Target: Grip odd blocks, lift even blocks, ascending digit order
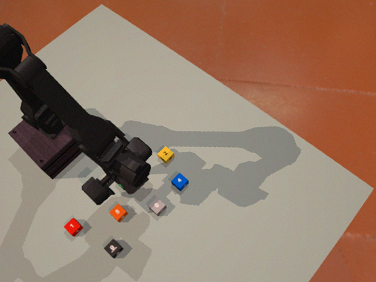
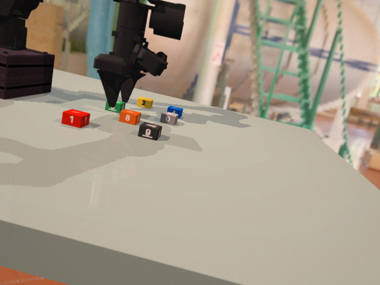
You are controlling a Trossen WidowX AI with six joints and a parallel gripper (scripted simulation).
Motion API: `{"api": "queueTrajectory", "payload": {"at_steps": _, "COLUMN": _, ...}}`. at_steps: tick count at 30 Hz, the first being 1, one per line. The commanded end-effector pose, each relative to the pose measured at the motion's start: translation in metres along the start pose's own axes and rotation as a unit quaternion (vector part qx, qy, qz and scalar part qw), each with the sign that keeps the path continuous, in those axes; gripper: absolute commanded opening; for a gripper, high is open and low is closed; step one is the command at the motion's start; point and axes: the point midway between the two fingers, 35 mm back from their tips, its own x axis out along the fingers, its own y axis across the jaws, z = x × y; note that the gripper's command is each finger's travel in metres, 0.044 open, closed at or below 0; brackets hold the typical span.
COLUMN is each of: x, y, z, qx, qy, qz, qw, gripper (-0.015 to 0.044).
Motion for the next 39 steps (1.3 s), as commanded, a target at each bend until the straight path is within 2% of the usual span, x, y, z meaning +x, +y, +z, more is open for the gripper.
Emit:
{"api": "queueTrajectory", "payload": {"at_steps": 1, "x": 0.0056, "y": -0.0002, "z": -0.0010, "qx": -0.003, "qy": 0.002, "qz": 0.000, "qw": 1.000, "gripper": 0.0400}}
{"api": "queueTrajectory", "payload": {"at_steps": 2, "x": 0.0059, "y": -0.0002, "z": -0.0010, "qx": -0.003, "qy": 0.002, "qz": 0.000, "qw": 1.000, "gripper": 0.0400}}
{"api": "queueTrajectory", "payload": {"at_steps": 13, "x": 0.0059, "y": -0.0002, "z": -0.0010, "qx": -0.003, "qy": 0.002, "qz": 0.000, "qw": 1.000, "gripper": 0.0120}}
{"api": "queueTrajectory", "payload": {"at_steps": 39, "x": 0.0059, "y": -0.0002, "z": -0.0010, "qx": -0.003, "qy": 0.002, "qz": 0.000, "qw": 1.000, "gripper": 0.0120}}
